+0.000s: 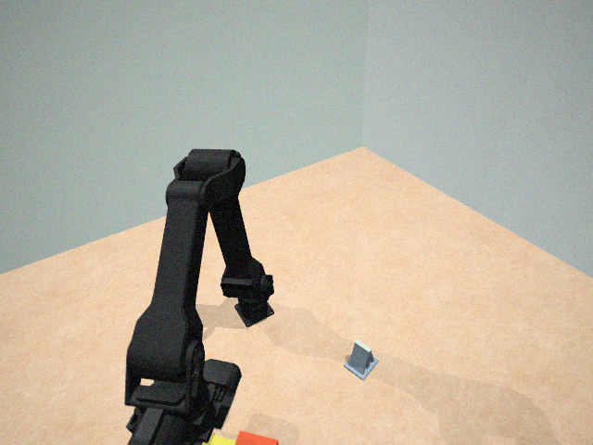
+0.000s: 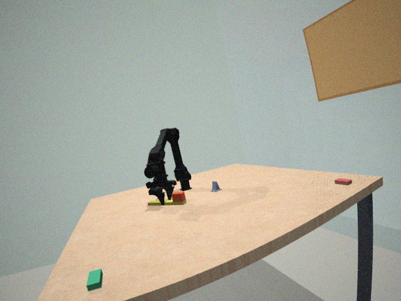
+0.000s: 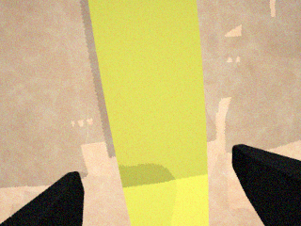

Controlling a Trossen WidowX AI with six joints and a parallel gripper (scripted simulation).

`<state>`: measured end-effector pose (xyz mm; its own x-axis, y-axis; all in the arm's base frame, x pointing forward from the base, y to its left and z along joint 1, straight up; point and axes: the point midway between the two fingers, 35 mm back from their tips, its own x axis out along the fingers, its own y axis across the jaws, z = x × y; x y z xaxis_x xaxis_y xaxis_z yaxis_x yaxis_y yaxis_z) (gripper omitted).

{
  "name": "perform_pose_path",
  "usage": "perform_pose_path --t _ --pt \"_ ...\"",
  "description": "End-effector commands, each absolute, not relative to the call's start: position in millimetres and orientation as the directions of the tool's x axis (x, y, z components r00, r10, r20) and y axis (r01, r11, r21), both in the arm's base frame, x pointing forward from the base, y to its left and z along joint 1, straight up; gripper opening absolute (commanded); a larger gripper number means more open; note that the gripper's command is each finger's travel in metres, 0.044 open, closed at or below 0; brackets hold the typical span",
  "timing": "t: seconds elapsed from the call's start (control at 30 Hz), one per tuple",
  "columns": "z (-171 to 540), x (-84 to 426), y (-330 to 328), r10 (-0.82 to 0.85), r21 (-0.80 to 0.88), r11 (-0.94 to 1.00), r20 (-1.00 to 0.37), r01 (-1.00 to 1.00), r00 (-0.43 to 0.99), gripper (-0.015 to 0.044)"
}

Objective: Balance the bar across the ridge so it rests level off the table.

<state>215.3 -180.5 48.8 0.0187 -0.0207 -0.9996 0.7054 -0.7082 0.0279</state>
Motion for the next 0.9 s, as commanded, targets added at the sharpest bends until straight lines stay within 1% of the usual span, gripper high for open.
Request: perform_pose_path --t 0.0,0.33,0.57,0.8,0.87 --pt "46.1 214.4 -178.9 -0.014 0.022 -0.71 -1.0 0.703 0.017 0.0315" --pt "46.1 214.4 -178.9 -0.014 0.022 -0.71 -1.0 0.703 0.017 0.0315" --pt "47.0 214.4 -179.7 -0.018 0.024 -0.708 -1.0 0.705 0.016 0.0131" --pt "47.0 214.4 -179.7 -0.018 0.024 -0.708 -1.0 0.705 0.016 0.0085" --pt "48.6 214.6 -179.9 -0.018 0.024 -0.708 -1.0 0.705 0.016 0.0032"
